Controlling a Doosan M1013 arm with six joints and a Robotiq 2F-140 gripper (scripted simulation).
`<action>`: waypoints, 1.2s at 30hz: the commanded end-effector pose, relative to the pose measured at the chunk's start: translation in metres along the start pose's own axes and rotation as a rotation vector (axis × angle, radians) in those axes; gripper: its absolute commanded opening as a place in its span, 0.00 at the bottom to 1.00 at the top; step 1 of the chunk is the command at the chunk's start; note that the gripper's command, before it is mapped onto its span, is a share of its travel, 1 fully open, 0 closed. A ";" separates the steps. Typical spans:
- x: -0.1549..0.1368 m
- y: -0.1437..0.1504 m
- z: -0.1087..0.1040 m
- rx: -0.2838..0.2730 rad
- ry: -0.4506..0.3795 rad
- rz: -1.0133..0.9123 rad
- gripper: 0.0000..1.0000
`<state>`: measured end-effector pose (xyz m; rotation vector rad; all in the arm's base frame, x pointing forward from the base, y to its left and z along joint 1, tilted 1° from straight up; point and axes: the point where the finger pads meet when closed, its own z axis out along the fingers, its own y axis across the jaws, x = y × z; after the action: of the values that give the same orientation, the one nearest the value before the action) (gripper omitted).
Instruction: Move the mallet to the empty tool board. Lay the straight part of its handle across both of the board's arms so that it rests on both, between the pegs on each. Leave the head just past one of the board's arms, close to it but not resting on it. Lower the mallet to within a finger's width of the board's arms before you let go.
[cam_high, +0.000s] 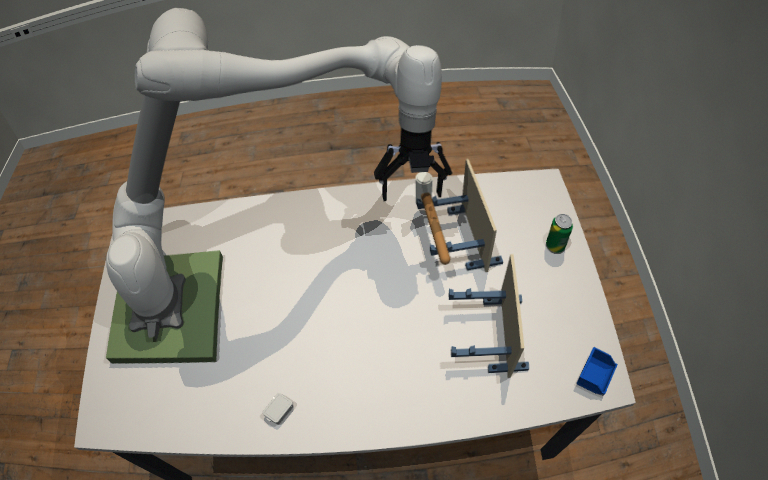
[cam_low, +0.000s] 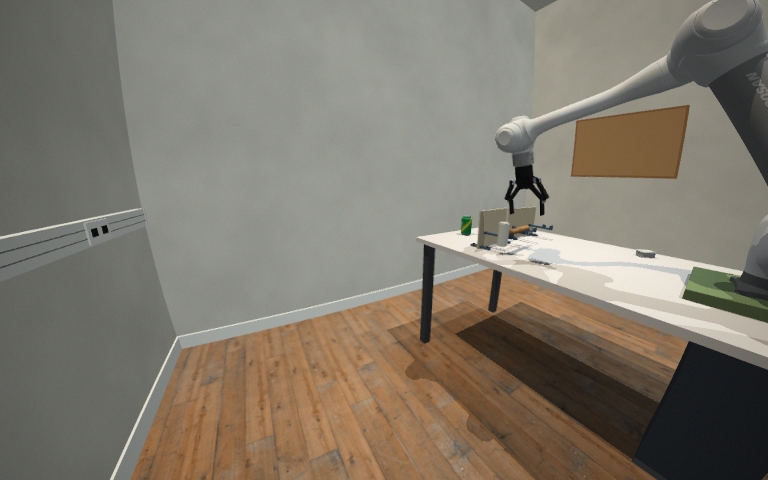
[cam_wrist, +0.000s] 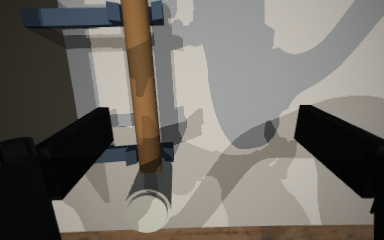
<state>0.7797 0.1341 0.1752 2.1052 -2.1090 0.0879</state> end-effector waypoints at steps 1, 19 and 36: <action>-0.019 -0.038 -0.004 0.061 -0.102 -0.023 1.00; -0.044 -0.062 0.089 0.088 -0.153 -0.036 1.00; -0.044 -0.062 0.092 0.088 -0.153 -0.037 0.10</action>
<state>0.8343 0.1629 0.0727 2.2667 -2.1866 0.0149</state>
